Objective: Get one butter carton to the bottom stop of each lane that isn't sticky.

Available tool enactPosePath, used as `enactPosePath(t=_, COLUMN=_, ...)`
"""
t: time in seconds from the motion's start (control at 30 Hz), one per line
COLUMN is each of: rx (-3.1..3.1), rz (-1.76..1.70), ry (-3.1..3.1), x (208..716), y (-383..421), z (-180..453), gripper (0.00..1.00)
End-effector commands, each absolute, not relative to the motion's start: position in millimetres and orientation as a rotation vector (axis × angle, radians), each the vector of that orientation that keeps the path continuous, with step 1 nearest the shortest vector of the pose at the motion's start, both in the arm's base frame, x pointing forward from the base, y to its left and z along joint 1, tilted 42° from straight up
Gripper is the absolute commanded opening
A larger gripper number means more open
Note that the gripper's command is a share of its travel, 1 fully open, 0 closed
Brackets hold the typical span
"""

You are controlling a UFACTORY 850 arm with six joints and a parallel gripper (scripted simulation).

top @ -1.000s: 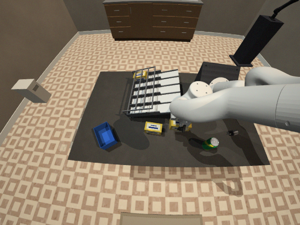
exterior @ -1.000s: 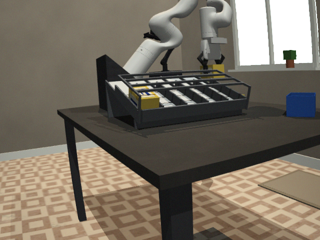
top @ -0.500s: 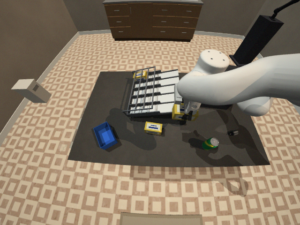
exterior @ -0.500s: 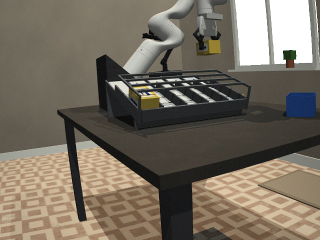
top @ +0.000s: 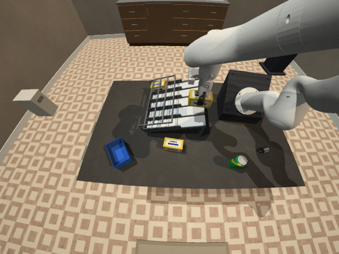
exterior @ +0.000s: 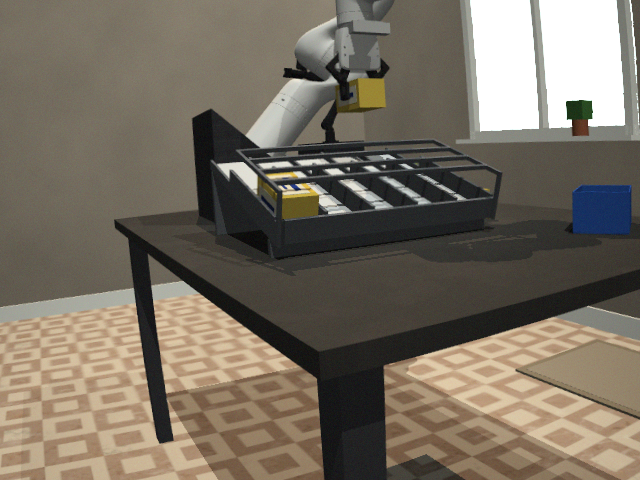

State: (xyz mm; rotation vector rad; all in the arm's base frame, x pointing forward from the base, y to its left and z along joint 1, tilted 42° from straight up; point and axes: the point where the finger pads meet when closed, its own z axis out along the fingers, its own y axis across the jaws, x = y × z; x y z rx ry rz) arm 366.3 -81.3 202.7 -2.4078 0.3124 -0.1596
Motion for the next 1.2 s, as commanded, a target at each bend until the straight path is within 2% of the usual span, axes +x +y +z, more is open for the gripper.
enactPosePath(t=0.0, rx=-2.400, rz=-0.156, ry=0.283, x=370, y=-137, z=161, gripper=0.00)
enactPosePath(t=0.27, rx=-2.400, rz=-0.156, ry=0.283, x=375, y=-217, z=99, gripper=0.00)
enactPosePath(t=0.47, rx=-2.400, rz=-0.156, ry=0.283, x=375, y=-217, z=99, gripper=0.00)
enactPosePath(t=0.5, rx=-2.406, rz=-0.159, ry=0.289, x=377, y=-251, z=73, gripper=0.00)
enactPosePath(t=1.17, rx=-2.406, rz=-0.160, ry=0.289, x=380, y=-241, z=60, gripper=0.00)
